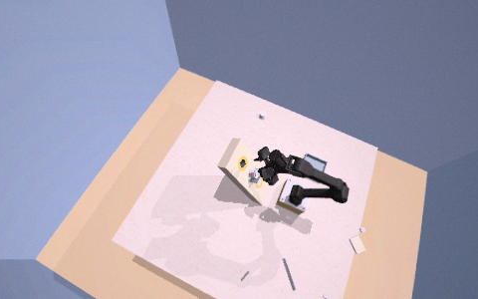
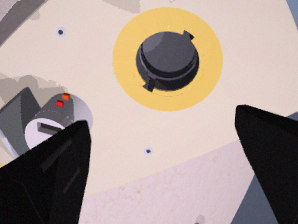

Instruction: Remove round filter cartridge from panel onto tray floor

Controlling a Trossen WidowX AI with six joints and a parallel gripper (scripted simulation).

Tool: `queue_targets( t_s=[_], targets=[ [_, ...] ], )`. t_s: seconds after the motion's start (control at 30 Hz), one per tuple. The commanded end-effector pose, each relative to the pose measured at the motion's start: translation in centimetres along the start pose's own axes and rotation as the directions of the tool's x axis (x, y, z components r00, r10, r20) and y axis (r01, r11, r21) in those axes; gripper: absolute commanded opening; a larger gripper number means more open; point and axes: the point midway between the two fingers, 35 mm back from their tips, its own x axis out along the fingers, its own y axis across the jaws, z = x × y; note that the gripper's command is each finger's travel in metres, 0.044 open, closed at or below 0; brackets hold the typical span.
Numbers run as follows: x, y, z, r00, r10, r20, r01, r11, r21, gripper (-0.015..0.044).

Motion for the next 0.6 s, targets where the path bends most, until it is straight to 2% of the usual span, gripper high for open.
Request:
queue_targets(
  t_s=[0.0, 0.17, 0.57],
  targets=[
    [2.6, 4.8, -2.5, 0.978, 0.183, -0.096, -0.051, 0.664, 0.746, 0.0305],
    [3.1, 6.0, -3.1, 0.967, 0.227, -0.119, 0.000, 0.464, 0.886, 0.0305],
    [3.1, 6.1, -3.1, 0.966, 0.228, -0.119, 0.002, 0.457, 0.890, 0.0305]
  ],
)
